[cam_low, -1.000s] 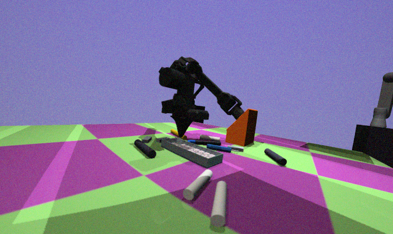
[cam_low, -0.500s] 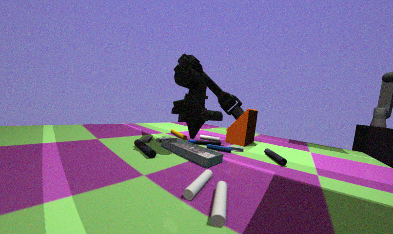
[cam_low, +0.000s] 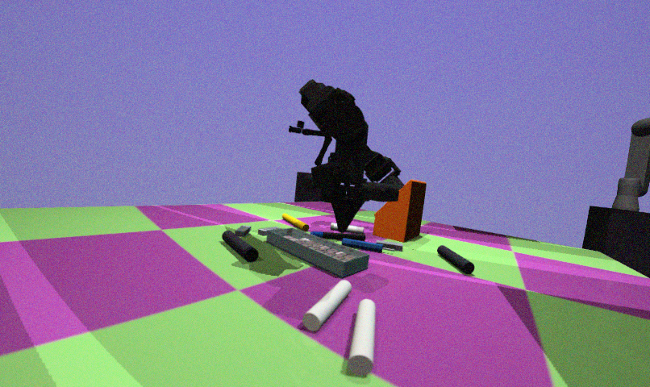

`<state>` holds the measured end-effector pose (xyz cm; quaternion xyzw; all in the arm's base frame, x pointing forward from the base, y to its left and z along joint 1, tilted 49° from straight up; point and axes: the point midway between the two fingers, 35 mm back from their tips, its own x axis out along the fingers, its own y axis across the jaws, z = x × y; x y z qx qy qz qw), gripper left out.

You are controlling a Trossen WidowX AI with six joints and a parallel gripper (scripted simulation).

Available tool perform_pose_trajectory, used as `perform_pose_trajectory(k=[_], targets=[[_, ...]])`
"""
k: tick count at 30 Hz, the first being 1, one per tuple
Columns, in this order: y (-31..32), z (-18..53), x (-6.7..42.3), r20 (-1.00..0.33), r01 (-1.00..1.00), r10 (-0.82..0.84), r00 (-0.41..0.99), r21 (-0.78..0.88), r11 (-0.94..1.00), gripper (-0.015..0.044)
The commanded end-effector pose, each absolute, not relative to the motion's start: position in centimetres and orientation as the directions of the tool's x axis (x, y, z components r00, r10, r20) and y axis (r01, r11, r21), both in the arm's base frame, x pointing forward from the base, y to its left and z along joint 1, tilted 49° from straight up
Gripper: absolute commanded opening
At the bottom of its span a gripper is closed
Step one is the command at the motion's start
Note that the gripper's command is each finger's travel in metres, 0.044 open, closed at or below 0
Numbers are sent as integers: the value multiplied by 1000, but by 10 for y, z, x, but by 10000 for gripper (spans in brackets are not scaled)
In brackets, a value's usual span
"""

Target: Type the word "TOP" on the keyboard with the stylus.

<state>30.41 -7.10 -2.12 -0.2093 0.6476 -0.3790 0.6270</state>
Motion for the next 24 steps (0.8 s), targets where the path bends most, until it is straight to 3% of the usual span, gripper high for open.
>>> perform_pose_trajectory(k=[1,11,15,19,24], targets=[[-40,3,312,-660,210,-743,-110,-746,632,0],[-34,6,314,-660,209,-745,-102,-746,632,0],[-35,7,315,-659,208,-746,-100,-747,632,105],[-35,7,315,-659,208,-746,-100,-746,632,0],[-35,7,315,-659,208,-746,-100,-746,632,0]])
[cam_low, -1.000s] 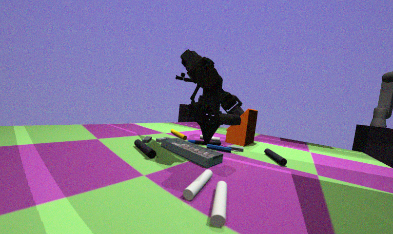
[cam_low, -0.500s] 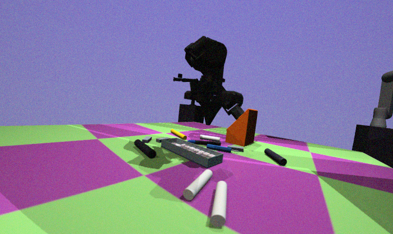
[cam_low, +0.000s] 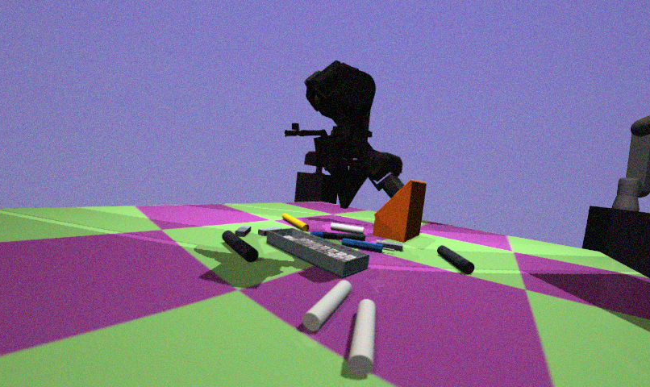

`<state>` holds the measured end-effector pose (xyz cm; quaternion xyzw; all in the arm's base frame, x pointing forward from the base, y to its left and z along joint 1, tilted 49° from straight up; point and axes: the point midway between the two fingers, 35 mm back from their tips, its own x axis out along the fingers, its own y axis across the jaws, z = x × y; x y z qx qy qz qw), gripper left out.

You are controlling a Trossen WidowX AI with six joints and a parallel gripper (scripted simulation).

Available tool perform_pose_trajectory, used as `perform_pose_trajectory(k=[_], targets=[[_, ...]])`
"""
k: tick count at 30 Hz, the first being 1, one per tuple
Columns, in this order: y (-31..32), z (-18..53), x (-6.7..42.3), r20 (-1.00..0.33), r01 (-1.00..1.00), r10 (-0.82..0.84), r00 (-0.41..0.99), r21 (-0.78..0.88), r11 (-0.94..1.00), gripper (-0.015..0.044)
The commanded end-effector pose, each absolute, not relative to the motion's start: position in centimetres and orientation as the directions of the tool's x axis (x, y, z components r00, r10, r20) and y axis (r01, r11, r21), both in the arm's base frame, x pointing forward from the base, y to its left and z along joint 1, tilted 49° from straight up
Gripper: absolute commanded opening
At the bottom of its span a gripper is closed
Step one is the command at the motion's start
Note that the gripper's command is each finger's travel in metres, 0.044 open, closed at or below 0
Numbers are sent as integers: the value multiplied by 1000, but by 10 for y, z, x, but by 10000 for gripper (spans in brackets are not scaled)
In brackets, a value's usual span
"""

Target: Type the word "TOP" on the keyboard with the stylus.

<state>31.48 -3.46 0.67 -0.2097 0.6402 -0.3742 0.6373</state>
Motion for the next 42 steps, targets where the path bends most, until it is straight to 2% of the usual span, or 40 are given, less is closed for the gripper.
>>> perform_pose_trajectory(k=[1,4,7,10,12,18,25,29,32,42], targets=[[-35,7,315,-659,208,-746,-100,-746,632,0],[-35,7,315,-659,208,-746,-100,-746,632,0],[-35,7,314,-661,195,-743,-102,-746,637,79],[-39,5,304,-693,7,-710,-126,-716,698,150],[-43,3,294,-720,-155,-679,-145,-661,734,150],[-49,-2,267,-794,-592,-577,-191,-376,713,150],[-53,-8,235,-868,-913,-446,-219,22,407,150],[-52,-11,217,-903,-974,-367,-223,192,120,150],[-50,-15,207,-921,-965,-320,-221,254,-65,150],[-49,-15,206,-922,-963,-317,-221,257,-78,150]])
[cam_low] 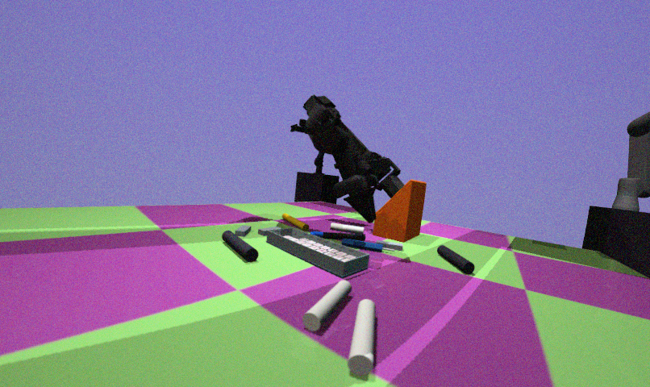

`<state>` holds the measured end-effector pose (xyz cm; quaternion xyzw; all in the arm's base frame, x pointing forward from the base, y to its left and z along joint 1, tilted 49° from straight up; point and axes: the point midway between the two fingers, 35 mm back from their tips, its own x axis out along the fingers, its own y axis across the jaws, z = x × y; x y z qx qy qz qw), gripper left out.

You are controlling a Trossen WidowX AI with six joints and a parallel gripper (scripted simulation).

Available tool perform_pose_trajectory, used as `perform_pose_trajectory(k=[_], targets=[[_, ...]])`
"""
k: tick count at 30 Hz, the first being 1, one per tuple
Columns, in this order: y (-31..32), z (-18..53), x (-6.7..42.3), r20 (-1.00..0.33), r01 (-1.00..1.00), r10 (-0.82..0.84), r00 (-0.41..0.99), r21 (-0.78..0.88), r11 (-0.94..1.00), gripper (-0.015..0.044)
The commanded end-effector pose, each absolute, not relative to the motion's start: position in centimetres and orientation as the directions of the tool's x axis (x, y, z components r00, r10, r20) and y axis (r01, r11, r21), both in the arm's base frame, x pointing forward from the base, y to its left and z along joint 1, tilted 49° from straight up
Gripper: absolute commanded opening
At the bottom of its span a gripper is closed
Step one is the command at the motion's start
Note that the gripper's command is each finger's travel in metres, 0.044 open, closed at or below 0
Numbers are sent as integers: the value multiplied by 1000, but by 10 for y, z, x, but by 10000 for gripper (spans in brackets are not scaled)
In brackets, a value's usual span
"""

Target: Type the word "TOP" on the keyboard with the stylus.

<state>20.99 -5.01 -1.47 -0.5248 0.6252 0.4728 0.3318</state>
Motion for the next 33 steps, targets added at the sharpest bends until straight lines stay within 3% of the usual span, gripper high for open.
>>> perform_pose_trajectory(k=[1,33], targets=[[-49,-15,206,-922,-963,-317,-221,257,-78,150],[-66,-29,204,-922,-963,-318,-221,258,-78,150]])
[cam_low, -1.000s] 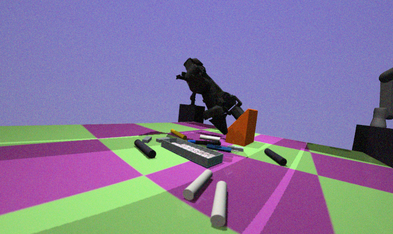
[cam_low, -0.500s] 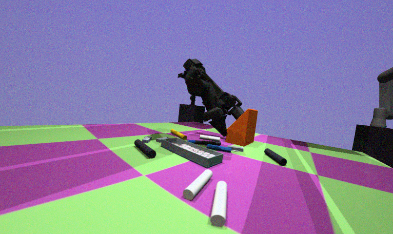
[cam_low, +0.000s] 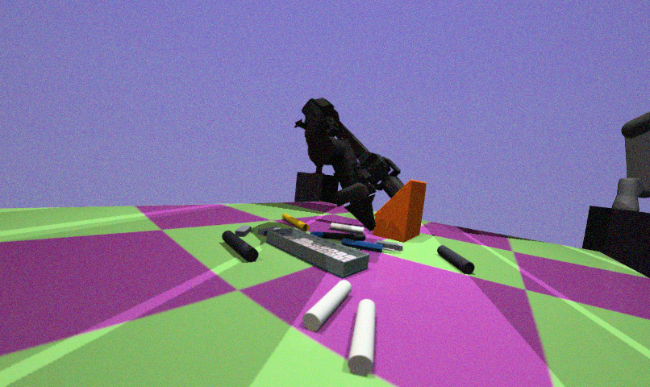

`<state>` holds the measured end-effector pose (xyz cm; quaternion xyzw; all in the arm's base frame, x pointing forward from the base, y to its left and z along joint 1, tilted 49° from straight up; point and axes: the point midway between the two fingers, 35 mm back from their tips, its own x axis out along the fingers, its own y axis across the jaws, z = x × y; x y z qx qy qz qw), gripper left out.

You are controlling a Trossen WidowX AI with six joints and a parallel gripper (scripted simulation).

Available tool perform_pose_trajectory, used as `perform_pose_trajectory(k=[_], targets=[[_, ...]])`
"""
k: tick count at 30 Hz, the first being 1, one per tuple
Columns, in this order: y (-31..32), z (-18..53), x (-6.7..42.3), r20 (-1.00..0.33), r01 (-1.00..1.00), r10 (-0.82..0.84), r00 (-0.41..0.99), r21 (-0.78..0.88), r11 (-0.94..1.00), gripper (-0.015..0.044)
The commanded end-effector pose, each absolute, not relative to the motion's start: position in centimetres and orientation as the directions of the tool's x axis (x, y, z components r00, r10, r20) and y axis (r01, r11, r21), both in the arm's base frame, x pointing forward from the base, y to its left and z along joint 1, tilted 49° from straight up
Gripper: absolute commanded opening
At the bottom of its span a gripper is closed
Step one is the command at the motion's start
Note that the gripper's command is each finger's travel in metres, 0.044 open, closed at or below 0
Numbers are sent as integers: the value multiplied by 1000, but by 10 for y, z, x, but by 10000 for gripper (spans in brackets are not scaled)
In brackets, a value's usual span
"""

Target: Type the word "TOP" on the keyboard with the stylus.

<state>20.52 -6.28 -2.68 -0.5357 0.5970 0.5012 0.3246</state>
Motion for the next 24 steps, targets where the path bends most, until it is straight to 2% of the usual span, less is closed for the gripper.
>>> perform_pose_trajectory(k=[1,24], targets=[[-66,-29,204,-922,-963,-318,-221,258,-78,150],[-77,-39,203,-922,-963,-319,-221,258,-78,150]])
